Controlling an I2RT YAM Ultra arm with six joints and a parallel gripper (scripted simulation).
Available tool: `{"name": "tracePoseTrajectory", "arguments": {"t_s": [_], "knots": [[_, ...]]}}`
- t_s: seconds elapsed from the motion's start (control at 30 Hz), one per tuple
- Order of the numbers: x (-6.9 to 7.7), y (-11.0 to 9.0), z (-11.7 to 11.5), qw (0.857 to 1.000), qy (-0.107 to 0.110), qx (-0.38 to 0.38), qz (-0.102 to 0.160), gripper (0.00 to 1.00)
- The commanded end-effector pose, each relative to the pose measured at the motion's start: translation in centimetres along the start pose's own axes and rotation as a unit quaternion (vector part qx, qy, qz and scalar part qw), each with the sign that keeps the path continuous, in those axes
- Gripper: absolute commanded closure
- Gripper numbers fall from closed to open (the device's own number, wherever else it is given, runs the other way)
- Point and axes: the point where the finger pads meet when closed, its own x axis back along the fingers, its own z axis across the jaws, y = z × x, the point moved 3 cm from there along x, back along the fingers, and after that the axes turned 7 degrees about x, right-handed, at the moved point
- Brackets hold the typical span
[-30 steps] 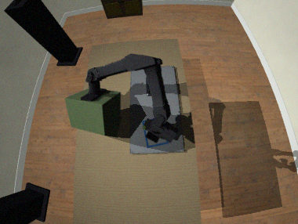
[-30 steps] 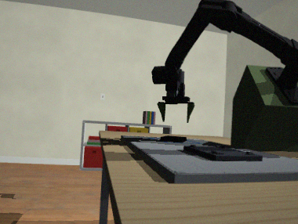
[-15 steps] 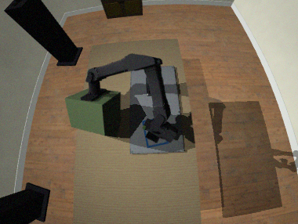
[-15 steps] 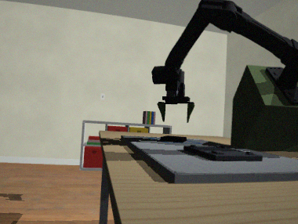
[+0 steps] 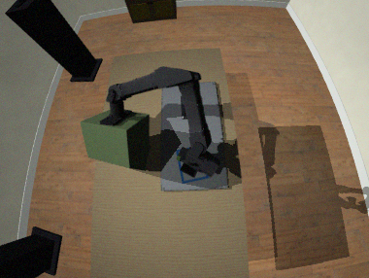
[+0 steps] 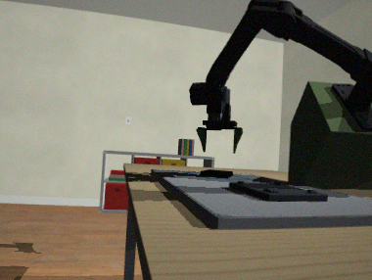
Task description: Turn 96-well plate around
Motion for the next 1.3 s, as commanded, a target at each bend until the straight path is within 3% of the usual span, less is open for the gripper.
{"name": "tracePoseTrajectory", "arguments": {"t_s": [0.0, 0.1, 0.27, 0.33, 0.57, 0.83, 0.9, 1.27], "knots": [[1.20, -0.32, -0.54, 1.000, -0.015, -0.002, -0.001, 0.00], [1.20, -0.32, -0.54, 1.000, -0.015, -0.002, -0.001, 0.00], [1.20, -0.33, -0.55, 0.996, -0.015, -0.085, -0.002, 0.00], [1.20, -0.33, -0.55, 0.996, -0.015, -0.085, -0.002, 0.00], [1.20, -0.32, -0.55, 0.980, -0.015, -0.201, -0.004, 0.00], [1.20, -0.32, -0.55, 0.944, -0.014, -0.329, -0.006, 0.00], [1.20, -0.32, -0.55, 0.944, -0.014, -0.329, -0.006, 0.00], [1.20, -0.32, -0.55, 0.868, -0.013, -0.496, -0.009, 0.00]]}}
